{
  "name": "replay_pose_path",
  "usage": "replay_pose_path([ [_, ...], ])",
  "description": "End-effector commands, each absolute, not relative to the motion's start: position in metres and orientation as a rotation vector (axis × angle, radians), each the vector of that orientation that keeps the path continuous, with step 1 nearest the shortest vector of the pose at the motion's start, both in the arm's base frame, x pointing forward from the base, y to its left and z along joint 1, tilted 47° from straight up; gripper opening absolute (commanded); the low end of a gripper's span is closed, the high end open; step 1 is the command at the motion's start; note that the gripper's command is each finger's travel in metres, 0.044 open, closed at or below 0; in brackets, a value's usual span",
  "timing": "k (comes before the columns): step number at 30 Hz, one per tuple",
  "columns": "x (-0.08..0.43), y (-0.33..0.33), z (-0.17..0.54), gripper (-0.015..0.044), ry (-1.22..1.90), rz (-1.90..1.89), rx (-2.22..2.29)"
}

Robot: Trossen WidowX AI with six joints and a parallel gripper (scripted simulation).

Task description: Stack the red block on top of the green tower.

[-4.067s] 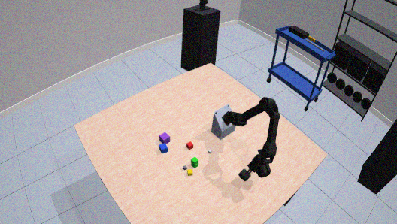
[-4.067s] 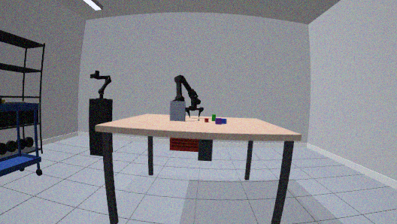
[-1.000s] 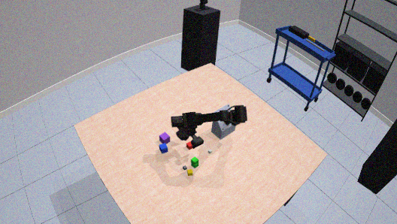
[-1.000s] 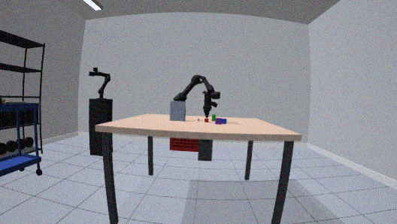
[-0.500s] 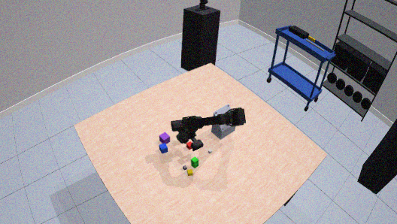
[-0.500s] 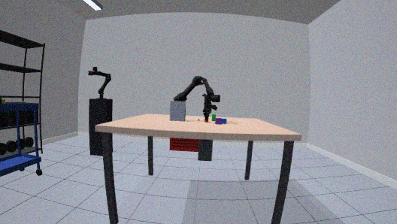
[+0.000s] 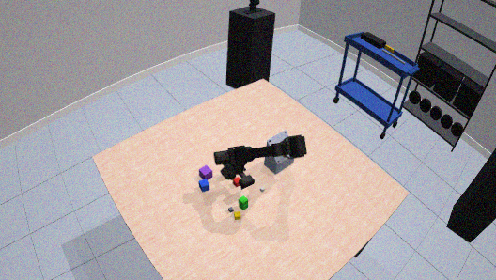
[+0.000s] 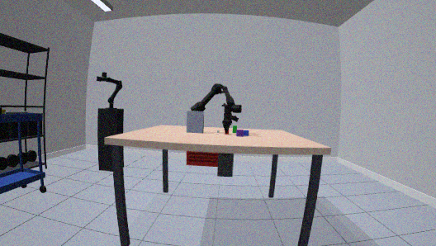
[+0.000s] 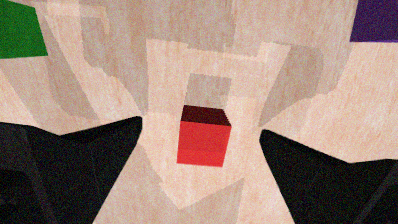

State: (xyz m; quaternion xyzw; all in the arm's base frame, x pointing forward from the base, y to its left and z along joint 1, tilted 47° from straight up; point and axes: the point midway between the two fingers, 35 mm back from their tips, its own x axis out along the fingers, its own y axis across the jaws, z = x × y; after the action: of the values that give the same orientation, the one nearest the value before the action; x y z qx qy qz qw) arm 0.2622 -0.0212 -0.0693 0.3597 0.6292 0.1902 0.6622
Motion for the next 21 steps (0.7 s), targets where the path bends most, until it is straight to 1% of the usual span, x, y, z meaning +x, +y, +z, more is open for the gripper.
replay_pose_path([
  [1,0.2614,-0.0204,-0.0687,0.0414,1.422,0.431,0.822],
  [11,0.2614,-0.0204,-0.0687,0.0151,1.422,0.431,0.822],
  [20,0.2614,-0.0204,-0.0687,0.0091,1.422,0.431,0.822],
  [21,0.2614,-0.0212,-0.0681,0.0065,1.422,0.431,0.822],
])
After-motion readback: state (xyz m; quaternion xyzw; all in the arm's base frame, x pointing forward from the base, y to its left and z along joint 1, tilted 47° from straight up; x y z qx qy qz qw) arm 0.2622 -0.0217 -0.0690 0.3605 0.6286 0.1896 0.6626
